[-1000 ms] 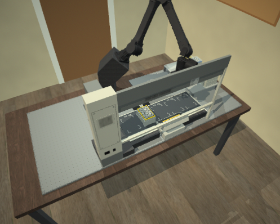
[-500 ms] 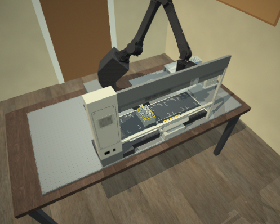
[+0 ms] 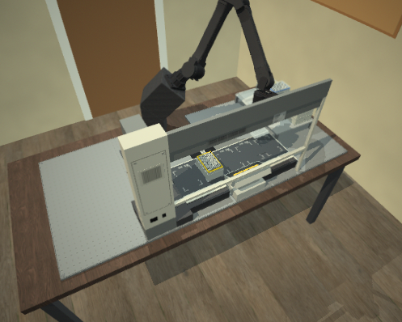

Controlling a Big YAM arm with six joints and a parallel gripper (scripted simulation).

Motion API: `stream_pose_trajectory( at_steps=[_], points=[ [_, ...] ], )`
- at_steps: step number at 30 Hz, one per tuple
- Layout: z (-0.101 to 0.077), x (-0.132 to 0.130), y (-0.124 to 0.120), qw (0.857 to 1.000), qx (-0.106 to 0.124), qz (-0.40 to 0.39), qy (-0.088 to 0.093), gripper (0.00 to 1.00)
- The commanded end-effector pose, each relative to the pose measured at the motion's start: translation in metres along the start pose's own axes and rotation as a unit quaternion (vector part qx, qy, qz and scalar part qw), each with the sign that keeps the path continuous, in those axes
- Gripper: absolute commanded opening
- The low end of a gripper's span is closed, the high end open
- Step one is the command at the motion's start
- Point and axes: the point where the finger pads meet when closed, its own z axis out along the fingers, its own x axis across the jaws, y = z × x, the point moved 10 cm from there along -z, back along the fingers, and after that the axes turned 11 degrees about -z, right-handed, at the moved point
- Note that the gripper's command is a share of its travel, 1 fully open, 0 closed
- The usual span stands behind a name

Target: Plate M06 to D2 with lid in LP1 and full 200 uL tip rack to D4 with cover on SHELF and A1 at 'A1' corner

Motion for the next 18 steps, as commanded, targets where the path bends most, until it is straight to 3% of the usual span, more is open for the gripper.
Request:
stream_pose_trajectory(
  at_steps=[1,3,4,7,18],
  points=[
    [0.007,0.002,0.002,1.000,-0.005,0.002,0.002,0.00],
    [0.007,0.002,0.002,1.000,-0.005,0.002,0.002,0.00],
    [-0.001,0.003,0.006,1.000,-0.019,0.001,0.002,0.00],
    [0.014,0.002,0.002,1.000,-0.005,0.002,0.003,0.00],
    [0.032,0.003,0.002,1.000,-0.006,0.002,0.003,0.00]
  ],
)
